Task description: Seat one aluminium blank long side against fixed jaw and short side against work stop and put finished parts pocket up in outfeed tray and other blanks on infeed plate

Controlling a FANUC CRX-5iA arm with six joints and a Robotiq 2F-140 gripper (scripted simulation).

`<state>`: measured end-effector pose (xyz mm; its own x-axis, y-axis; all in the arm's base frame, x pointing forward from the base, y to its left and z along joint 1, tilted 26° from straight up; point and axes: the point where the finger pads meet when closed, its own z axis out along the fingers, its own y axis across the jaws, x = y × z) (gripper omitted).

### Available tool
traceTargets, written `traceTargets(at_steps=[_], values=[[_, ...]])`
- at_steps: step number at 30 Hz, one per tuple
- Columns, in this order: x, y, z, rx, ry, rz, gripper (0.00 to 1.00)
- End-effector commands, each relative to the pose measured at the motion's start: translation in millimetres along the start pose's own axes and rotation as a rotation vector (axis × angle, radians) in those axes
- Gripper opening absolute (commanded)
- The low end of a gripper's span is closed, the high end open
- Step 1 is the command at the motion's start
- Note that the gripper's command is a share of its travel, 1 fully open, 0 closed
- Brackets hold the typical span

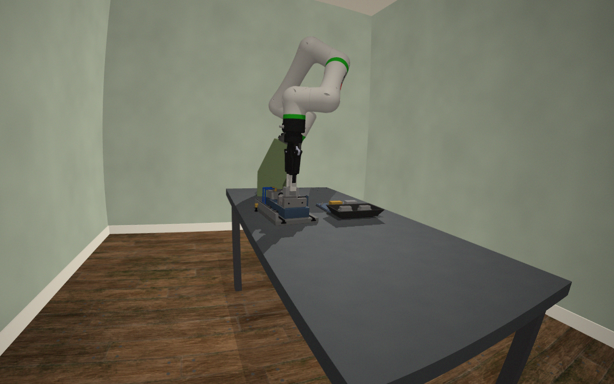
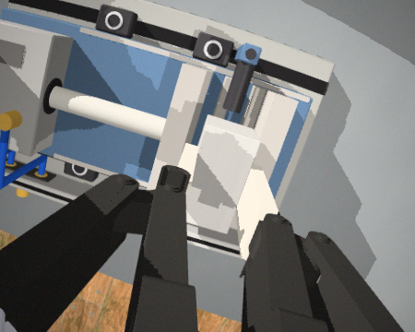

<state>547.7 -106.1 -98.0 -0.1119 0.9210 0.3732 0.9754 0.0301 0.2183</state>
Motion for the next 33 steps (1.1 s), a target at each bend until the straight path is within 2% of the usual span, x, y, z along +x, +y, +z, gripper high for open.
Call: traceTargets(at_steps=[1,33], values=[[-0.2,0.1,-0.2,0.0,0.0,0.0,0.0],[-0.2,0.1,2.5,0.0,0.0,0.0,0.0]])
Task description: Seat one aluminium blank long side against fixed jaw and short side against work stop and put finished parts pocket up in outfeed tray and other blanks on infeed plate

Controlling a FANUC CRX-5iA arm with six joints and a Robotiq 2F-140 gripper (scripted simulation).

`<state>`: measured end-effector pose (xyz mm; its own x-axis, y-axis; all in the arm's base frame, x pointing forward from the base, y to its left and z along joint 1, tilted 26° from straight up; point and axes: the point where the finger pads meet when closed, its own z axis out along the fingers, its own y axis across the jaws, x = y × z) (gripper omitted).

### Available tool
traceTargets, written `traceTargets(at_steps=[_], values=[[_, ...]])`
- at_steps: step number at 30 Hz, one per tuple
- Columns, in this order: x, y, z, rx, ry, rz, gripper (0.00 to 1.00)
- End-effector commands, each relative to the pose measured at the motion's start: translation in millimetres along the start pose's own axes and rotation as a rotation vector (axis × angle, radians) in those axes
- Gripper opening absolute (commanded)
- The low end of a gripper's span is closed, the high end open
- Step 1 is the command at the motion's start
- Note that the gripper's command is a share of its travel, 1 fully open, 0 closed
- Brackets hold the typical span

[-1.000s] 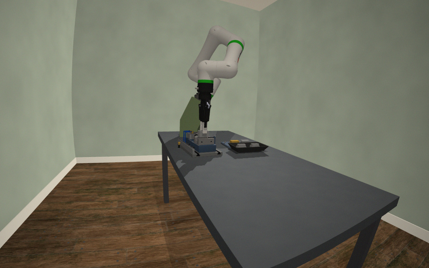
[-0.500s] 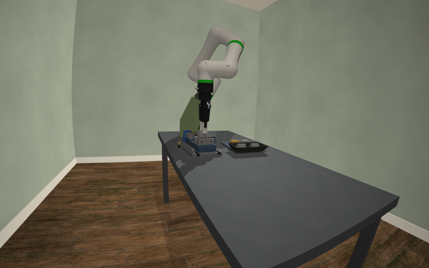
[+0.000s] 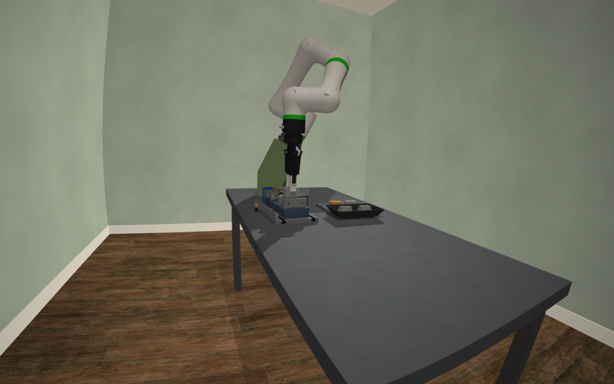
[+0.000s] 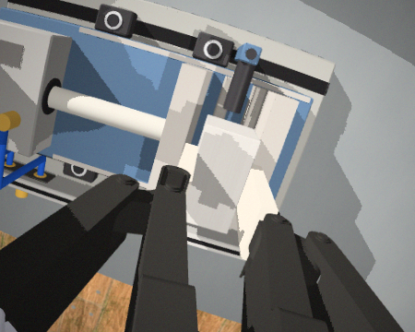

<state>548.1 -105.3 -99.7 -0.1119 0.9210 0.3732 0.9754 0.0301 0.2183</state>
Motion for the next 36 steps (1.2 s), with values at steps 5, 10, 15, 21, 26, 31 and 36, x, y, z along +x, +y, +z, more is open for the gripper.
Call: traceTargets(at_steps=[5,10,15,21,26,31,36], values=[[0,0,1.4,0.0,0.0,0.0,0.0],[0,0,3.1,0.0,0.0,0.0,0.0],[0,0,4.9,0.0,0.0,0.0,0.0],[0,0,6.5,0.0,0.0,0.0,0.0],[0,0,8.5,0.0,0.0,0.0,0.0],[0,0,10.5,0.0,0.0,0.0,0.0],[0,0,12.0,0.0,0.0,0.0,0.0]])
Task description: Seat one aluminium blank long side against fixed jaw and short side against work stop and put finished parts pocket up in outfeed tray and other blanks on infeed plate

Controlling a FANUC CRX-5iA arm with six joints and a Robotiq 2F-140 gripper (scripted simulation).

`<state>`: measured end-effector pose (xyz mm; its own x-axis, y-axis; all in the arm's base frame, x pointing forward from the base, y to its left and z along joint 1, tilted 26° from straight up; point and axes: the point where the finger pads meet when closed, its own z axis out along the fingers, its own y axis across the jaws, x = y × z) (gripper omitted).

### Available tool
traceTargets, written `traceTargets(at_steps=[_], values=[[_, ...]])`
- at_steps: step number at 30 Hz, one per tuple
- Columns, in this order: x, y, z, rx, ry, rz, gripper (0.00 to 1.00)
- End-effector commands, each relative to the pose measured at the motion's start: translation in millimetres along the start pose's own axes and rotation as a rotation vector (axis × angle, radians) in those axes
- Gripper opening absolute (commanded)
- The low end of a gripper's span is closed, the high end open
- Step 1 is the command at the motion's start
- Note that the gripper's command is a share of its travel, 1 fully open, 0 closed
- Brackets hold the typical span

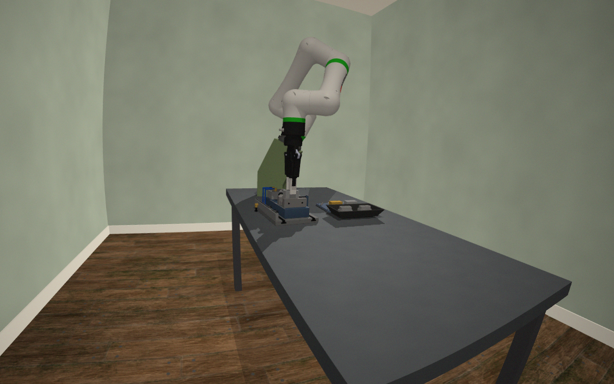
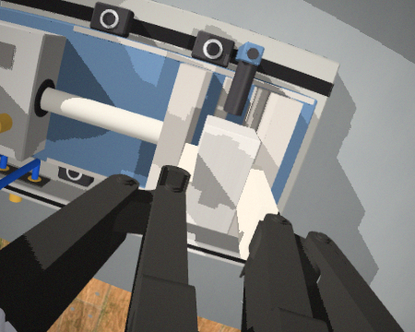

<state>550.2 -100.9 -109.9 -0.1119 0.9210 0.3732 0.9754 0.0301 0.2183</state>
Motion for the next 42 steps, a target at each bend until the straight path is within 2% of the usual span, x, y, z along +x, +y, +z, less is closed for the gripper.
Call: traceTargets(at_steps=[1,42], values=[[-0.2,0.1,0.7,0.0,0.0,0.0,0.0],[-0.2,0.1,6.1,0.0,0.0,0.0,0.0]])
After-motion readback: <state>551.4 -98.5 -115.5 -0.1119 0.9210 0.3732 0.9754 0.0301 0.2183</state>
